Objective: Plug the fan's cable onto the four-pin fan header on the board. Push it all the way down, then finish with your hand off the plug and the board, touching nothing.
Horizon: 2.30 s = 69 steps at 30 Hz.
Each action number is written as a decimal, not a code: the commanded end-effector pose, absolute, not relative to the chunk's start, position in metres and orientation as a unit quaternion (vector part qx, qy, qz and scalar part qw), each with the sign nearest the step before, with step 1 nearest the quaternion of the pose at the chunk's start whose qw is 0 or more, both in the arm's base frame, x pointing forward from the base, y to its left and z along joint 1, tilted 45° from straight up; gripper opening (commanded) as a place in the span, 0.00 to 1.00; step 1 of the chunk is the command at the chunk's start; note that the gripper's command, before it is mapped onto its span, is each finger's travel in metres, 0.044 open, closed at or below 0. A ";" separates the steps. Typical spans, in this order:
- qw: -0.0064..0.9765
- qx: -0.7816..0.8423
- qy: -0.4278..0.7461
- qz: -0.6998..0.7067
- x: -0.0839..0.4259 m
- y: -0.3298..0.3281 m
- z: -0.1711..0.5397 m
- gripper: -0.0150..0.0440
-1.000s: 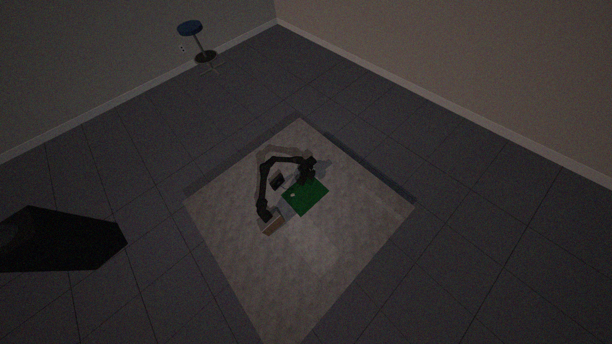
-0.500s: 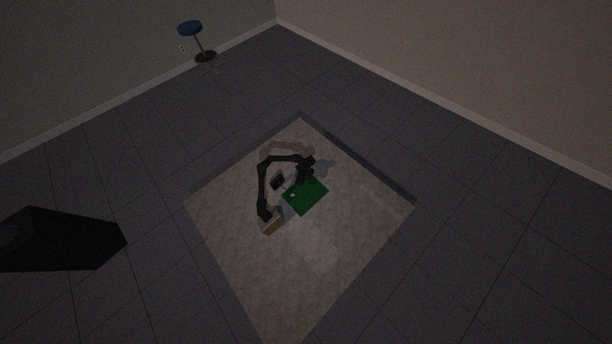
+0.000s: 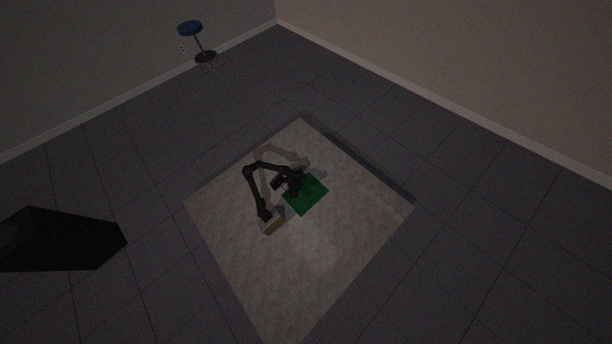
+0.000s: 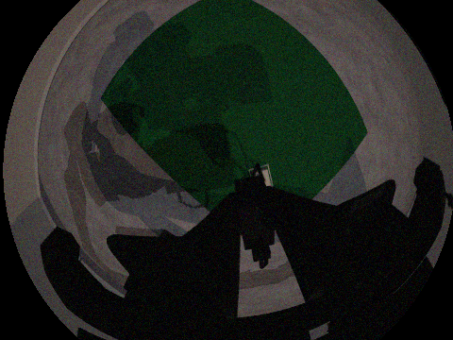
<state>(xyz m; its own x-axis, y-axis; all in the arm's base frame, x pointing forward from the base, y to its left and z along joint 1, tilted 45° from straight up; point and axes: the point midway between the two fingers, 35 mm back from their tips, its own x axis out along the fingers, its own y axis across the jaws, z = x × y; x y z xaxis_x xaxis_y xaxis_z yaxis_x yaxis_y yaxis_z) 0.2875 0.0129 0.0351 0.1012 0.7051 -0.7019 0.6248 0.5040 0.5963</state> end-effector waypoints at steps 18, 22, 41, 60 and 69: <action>0.581 0.463 0.666 0.074 0.263 0.013 0.027 0.25; 0.581 0.463 0.666 0.074 0.263 0.013 0.027 0.25; 0.580 0.463 0.666 0.073 0.267 0.020 0.017 0.25; 0.579 0.465 0.666 0.071 0.268 0.028 0.012 0.25; 0.578 0.467 0.666 0.070 0.268 0.029 0.013 0.25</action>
